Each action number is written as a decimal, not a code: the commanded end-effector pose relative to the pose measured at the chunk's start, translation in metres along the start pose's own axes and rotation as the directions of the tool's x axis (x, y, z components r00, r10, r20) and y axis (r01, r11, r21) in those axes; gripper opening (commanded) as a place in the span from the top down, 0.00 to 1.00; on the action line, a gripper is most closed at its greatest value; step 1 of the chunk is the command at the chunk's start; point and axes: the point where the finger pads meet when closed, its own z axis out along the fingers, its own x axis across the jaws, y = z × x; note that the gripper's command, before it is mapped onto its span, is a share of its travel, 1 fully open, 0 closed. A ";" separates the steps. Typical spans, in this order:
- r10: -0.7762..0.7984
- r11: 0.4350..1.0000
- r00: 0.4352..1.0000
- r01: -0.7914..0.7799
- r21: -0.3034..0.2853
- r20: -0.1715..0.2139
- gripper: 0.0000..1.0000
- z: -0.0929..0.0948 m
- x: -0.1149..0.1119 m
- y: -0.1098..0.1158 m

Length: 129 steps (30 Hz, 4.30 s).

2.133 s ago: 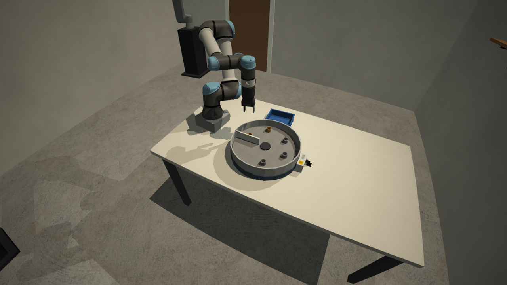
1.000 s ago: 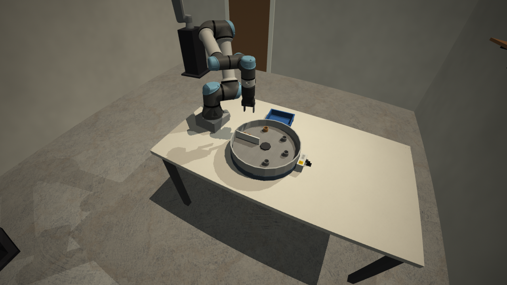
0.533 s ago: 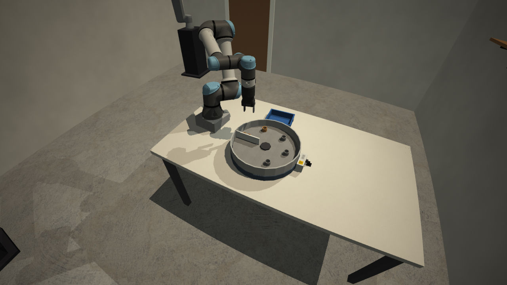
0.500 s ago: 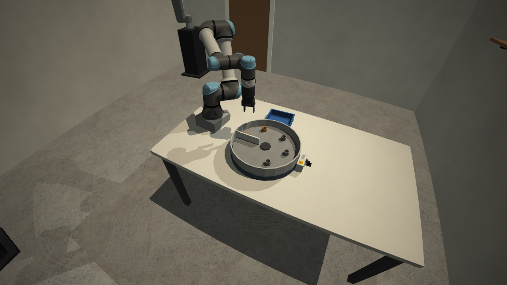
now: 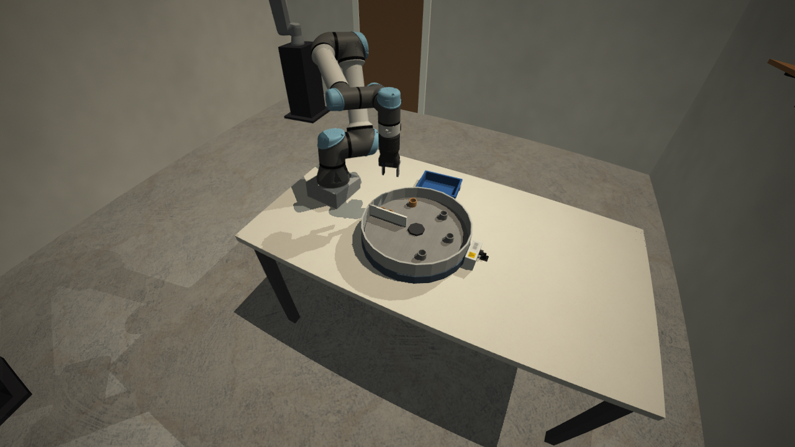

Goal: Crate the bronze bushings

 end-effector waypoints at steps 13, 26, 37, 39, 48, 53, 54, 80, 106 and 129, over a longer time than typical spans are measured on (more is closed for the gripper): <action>0.000 1.000 1.000 0.000 -0.001 -0.001 0.00 0.000 0.000 0.000; 0.000 1.000 1.000 0.000 -0.001 -0.001 0.00 0.000 0.000 0.000; 0.000 1.000 1.000 0.000 -0.001 -0.001 0.00 0.000 0.000 0.000; 0.000 1.000 1.000 0.000 -0.001 -0.001 0.00 0.000 0.000 0.000; 0.000 1.000 1.000 0.000 -0.001 -0.001 0.00 0.000 0.000 0.000; 0.000 1.000 1.000 0.000 -0.001 -0.001 0.00 0.000 0.000 0.000; 0.000 1.000 1.000 0.000 -0.001 -0.001 0.00 0.000 0.000 0.000; 0.000 1.000 1.000 0.000 -0.001 -0.001 0.00 0.000 0.000 0.000; 0.000 1.000 1.000 0.000 -0.001 -0.001 0.00 0.000 0.000 0.000; 0.000 1.000 1.000 0.000 -0.001 -0.001 0.00 0.000 0.000 0.000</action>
